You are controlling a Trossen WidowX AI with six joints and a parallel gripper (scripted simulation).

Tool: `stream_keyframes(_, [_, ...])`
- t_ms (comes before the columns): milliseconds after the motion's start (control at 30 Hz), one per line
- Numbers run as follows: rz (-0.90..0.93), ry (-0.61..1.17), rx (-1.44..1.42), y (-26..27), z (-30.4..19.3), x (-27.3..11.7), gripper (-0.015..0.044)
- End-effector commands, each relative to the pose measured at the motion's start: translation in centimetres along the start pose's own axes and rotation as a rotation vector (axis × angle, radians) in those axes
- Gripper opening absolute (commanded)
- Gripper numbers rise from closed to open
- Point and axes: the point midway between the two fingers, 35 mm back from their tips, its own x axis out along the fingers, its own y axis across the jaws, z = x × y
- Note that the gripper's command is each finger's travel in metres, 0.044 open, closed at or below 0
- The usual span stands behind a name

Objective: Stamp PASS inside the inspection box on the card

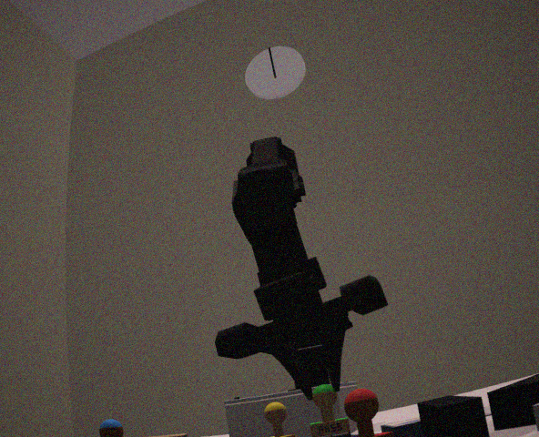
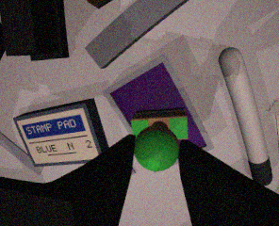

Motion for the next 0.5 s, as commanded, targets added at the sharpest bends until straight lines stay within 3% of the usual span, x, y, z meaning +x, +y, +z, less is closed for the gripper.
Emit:
stream_keyframes(0, [0.004, 0.002, -0.002, 0.06, 0.00, 0.03, 0.0000])
stream_keyframes(467, [0.004, 0.002, -0.002, 0.15, 0.01, -0.65, 0.0000])
